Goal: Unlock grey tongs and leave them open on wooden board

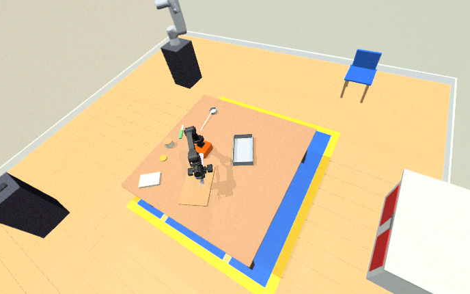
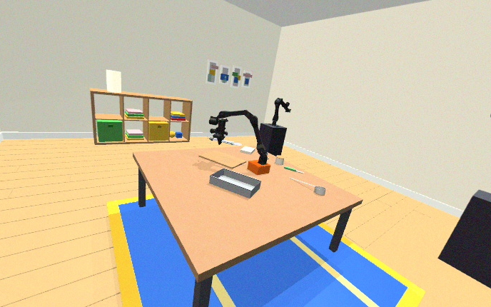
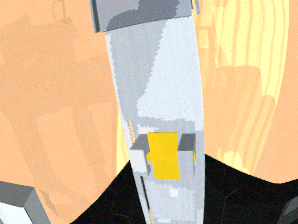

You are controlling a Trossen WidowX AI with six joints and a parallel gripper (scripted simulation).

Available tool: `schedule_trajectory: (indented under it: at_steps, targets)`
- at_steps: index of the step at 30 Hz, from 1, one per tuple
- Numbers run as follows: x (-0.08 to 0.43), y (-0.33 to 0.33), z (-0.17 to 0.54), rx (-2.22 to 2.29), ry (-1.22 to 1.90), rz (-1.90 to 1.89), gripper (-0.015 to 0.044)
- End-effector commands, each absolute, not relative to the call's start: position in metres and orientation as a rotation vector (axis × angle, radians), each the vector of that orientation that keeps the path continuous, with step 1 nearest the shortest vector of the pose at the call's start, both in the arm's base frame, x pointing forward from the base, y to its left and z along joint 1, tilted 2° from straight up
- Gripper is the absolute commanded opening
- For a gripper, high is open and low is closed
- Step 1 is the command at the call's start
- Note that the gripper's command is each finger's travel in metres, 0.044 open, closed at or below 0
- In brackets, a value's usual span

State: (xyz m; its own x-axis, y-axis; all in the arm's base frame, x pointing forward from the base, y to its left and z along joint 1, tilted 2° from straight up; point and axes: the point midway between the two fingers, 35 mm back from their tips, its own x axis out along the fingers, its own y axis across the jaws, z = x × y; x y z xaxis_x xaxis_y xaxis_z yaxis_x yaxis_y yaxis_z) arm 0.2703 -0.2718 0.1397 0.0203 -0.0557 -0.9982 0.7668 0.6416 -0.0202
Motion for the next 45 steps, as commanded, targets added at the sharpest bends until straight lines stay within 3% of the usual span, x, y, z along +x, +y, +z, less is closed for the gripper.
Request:
schedule_trajectory:
  at_steps: [1,11,45]
  targets:
    - [0.249,-0.286,0.141,0.701,1.393,-0.767,-0.015]
    - [0.196,-0.314,0.142,0.826,1.341,-0.896,-0.015]
    - [0.203,-0.319,0.16,0.527,0.931,-1.007,-0.015]
